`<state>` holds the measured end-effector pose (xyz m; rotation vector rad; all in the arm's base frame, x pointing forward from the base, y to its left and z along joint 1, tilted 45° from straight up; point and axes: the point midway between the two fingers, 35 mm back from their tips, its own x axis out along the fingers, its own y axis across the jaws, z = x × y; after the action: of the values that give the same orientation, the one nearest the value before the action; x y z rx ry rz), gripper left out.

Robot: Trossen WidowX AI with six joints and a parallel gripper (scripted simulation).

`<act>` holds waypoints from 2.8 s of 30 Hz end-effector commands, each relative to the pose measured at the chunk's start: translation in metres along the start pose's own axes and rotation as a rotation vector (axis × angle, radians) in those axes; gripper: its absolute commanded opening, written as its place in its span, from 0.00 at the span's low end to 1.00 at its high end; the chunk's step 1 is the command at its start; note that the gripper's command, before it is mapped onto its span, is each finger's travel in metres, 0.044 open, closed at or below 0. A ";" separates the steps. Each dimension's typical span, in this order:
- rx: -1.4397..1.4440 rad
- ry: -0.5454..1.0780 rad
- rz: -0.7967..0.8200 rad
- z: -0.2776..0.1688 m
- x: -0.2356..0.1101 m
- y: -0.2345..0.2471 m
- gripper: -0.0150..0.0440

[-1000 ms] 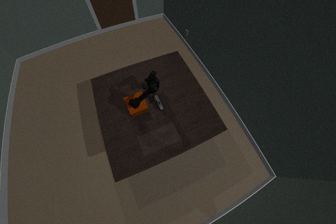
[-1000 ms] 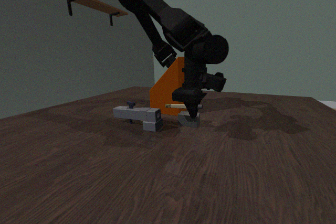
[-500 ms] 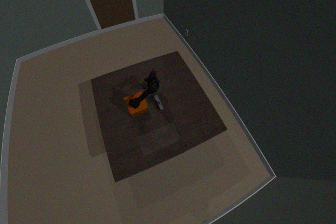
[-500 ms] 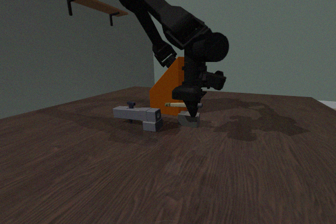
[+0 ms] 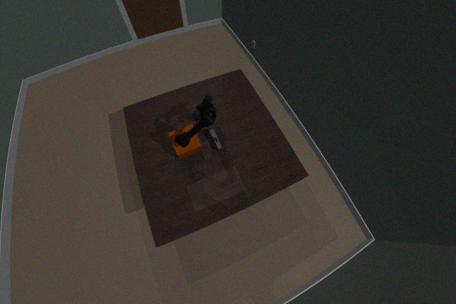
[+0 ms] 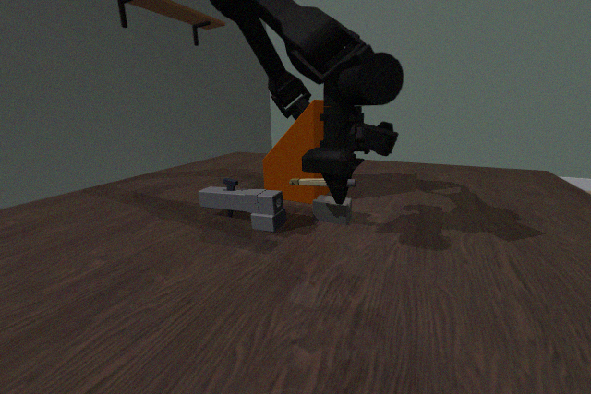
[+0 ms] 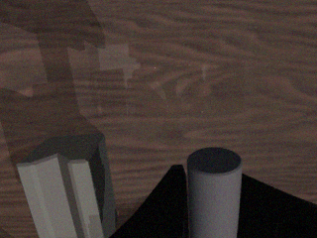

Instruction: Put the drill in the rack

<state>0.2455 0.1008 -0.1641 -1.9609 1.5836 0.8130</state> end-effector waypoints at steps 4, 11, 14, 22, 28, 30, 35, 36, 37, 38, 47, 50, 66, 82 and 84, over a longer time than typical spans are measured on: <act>0.006 -0.005 -0.002 0.001 -0.003 -0.001 0.25; 0.006 -0.006 -0.001 0.003 0.000 0.012 0.25; 0.006 -0.006 -0.001 0.004 0.001 0.017 0.25; 0.005 -0.006 -0.001 0.007 0.002 0.031 0.25; 0.005 -0.006 0.000 0.009 0.003 0.040 0.25; 0.005 -0.007 0.000 0.009 0.003 0.043 0.25; 0.005 -0.007 0.000 0.011 0.003 0.050 0.25; 0.004 -0.007 0.000 0.011 0.003 0.052 0.25; 0.004 -0.007 0.000 0.012 0.003 0.053 0.25; 0.004 -0.007 0.000 0.012 0.004 0.055 0.25; 0.004 -0.008 0.001 0.014 0.005 0.067 0.25; 0.004 -0.008 0.001 0.015 0.006 0.071 0.25; 0.004 -0.006 0.001 0.015 0.027 0.070 0.25; 0.004 -0.005 0.001 0.014 0.040 0.070 0.25; 0.004 -0.005 0.001 0.015 0.042 0.070 0.25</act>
<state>0.1813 0.0719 -0.2011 -1.9457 1.5736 0.8141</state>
